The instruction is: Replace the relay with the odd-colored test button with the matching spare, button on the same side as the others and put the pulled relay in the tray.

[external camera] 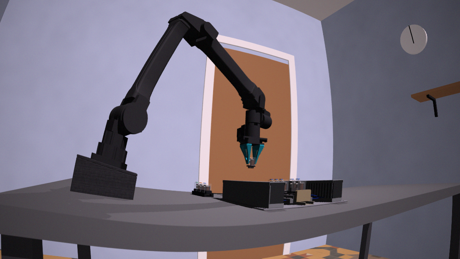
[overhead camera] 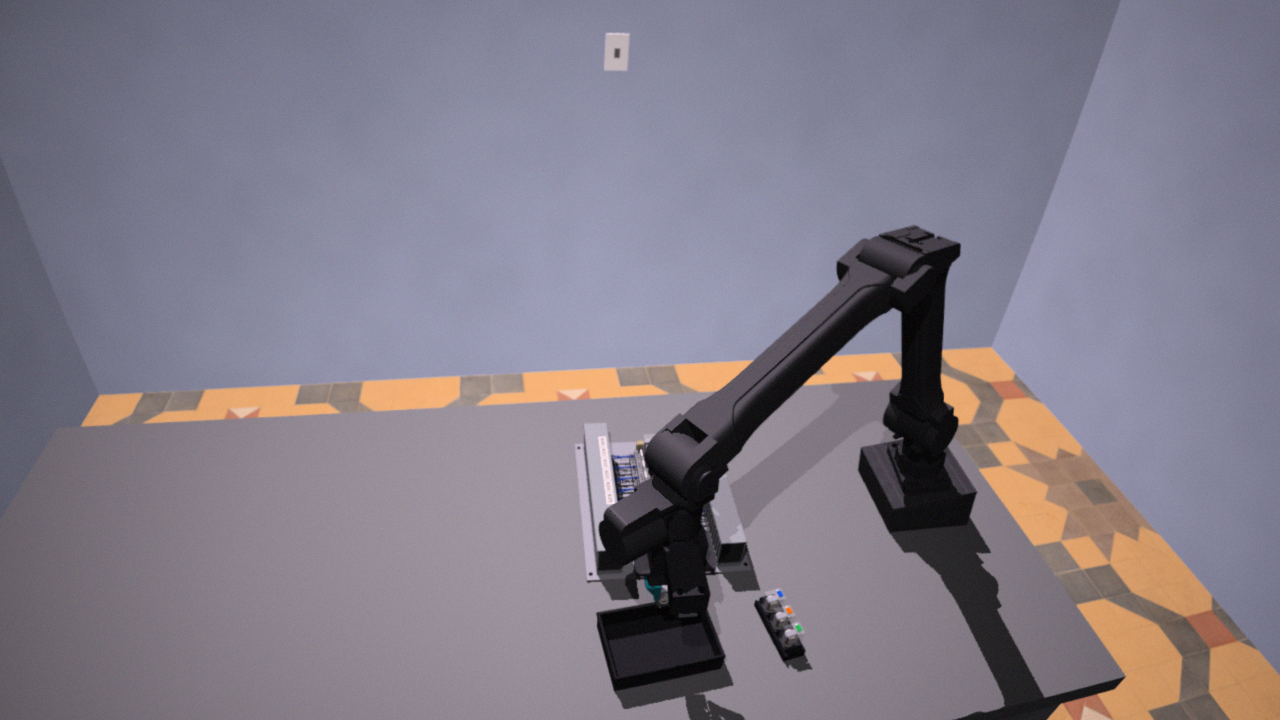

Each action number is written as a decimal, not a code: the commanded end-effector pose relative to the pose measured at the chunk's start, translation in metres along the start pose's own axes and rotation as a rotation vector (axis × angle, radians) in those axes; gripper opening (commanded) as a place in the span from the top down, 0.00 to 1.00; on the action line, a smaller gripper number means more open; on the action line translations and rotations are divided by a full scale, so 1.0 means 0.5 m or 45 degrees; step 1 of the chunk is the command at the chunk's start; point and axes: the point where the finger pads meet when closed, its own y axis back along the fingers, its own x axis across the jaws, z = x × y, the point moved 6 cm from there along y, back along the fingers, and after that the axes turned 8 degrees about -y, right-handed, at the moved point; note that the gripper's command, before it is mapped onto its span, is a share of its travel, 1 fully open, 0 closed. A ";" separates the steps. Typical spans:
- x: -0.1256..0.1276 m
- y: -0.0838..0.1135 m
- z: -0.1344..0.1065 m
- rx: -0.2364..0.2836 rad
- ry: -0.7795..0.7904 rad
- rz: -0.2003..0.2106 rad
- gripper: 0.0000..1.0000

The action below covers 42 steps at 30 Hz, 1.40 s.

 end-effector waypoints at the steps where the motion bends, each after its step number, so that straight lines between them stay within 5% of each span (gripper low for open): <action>1: -0.027 0.050 0.010 -0.034 -0.014 -0.050 1.00; 17: -0.024 0.035 0.008 -0.026 -0.013 -0.039 1.00; 42: -0.019 -0.063 -0.002 -0.014 -0.007 -0.024 1.00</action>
